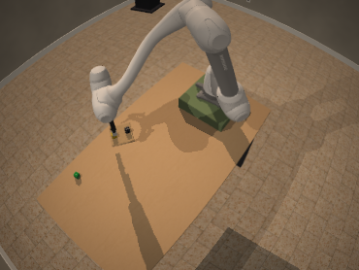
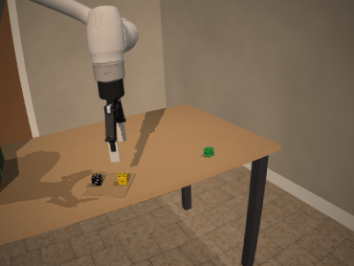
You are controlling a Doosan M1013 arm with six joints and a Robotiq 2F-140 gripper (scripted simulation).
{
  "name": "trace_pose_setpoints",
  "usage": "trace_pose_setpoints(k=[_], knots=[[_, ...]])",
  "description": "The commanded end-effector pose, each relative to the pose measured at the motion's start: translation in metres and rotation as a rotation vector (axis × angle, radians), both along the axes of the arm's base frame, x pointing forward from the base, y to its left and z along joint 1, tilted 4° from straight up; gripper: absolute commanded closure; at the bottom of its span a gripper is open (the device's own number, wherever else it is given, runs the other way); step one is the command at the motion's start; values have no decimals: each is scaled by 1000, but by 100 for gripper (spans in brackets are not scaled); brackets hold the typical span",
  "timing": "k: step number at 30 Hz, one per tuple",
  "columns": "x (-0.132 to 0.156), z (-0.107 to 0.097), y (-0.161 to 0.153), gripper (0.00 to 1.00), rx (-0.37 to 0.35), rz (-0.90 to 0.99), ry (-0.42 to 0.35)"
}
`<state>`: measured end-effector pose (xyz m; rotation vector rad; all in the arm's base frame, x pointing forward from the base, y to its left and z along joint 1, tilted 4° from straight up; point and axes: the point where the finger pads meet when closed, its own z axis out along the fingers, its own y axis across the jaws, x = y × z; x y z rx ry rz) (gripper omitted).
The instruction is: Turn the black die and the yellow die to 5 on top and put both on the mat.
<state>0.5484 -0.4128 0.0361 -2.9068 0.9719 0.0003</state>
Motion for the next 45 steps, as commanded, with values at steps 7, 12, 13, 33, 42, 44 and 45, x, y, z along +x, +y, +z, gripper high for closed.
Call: trace_pose_setpoints(k=[7, 12, 13, 33, 42, 44, 45], knots=[[-3, 16, -5, 0, -4, -3, 2], [-3, 36, -6, 0, -4, -3, 2], [-3, 40, -6, 0, -4, -3, 2], [-4, 70, -8, 0, -4, -3, 2], [-4, 70, -8, 0, -4, -3, 2], [-4, 70, -8, 0, -4, -3, 2], [-4, 70, -8, 0, -4, -3, 2]])
